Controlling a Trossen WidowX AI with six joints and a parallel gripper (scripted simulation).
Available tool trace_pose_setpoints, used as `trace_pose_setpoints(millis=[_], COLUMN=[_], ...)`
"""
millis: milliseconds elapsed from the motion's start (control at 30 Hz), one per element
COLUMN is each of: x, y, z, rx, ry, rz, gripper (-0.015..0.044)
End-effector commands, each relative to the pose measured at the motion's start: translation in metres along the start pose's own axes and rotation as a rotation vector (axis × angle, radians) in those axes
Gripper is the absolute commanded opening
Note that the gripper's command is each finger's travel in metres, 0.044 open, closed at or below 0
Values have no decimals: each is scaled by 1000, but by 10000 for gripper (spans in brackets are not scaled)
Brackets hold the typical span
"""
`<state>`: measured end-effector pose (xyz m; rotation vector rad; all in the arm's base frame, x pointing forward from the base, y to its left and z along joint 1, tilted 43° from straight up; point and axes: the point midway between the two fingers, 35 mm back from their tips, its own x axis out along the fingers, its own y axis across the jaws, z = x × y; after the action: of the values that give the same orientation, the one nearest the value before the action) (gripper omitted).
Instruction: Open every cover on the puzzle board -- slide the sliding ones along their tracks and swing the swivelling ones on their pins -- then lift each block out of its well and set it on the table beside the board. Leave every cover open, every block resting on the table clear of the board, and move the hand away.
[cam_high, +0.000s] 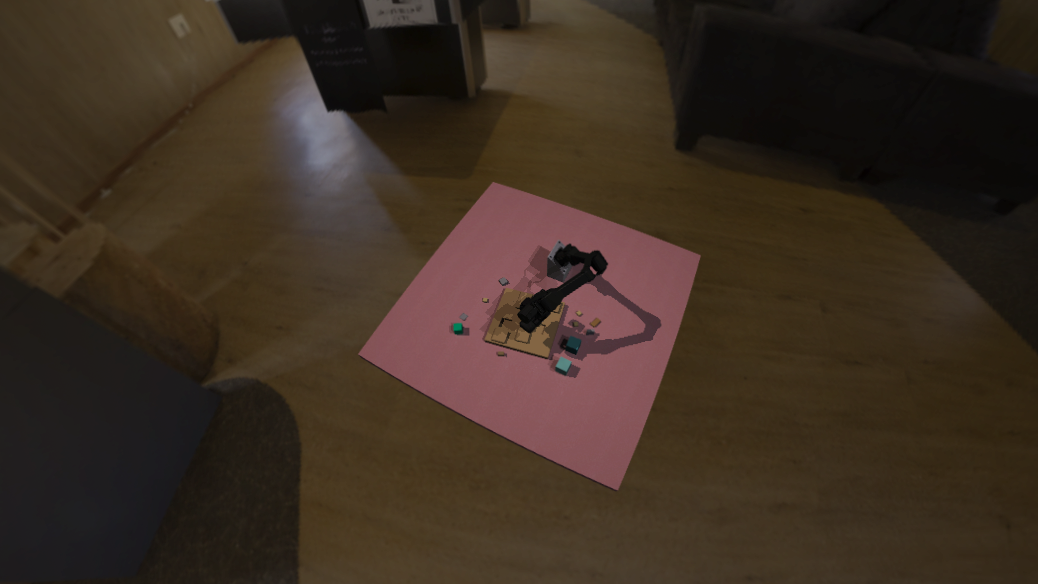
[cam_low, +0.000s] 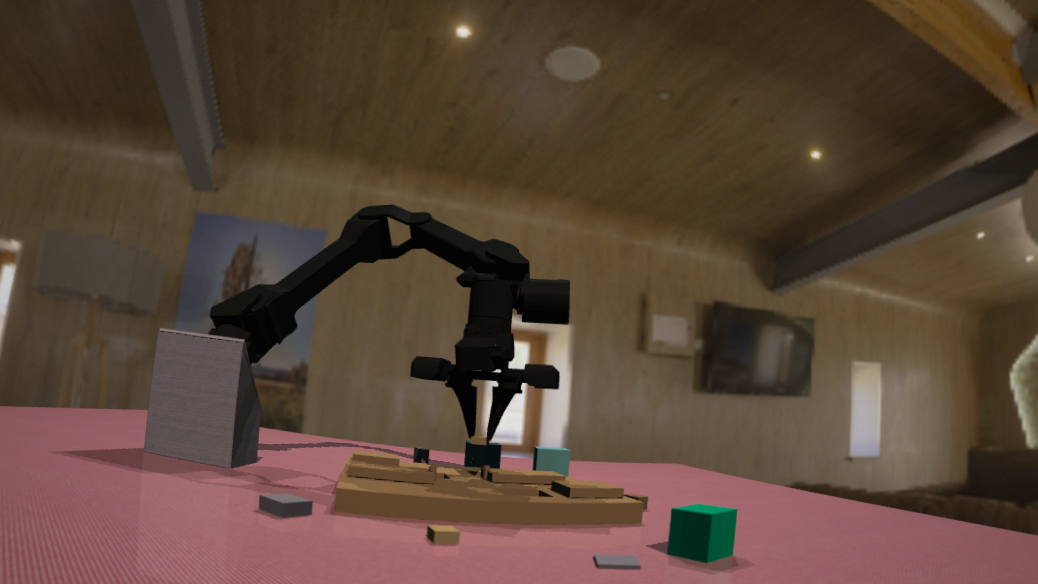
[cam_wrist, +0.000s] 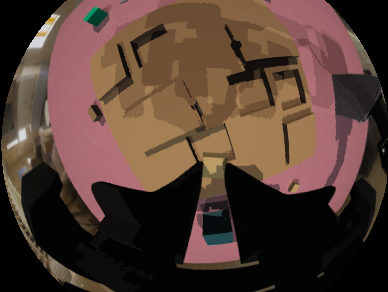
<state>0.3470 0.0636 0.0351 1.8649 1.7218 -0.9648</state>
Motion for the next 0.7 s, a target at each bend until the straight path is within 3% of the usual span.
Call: trace_pose_setpoints(millis=[0,467,667], x=[-7,-30,-37], y=[0,0,0], z=[0,0,0], rx=[-424,-1752,-2154], ry=[-5,-3,-2], rz=[-2,-6,-7], gripper=[80,80,80])
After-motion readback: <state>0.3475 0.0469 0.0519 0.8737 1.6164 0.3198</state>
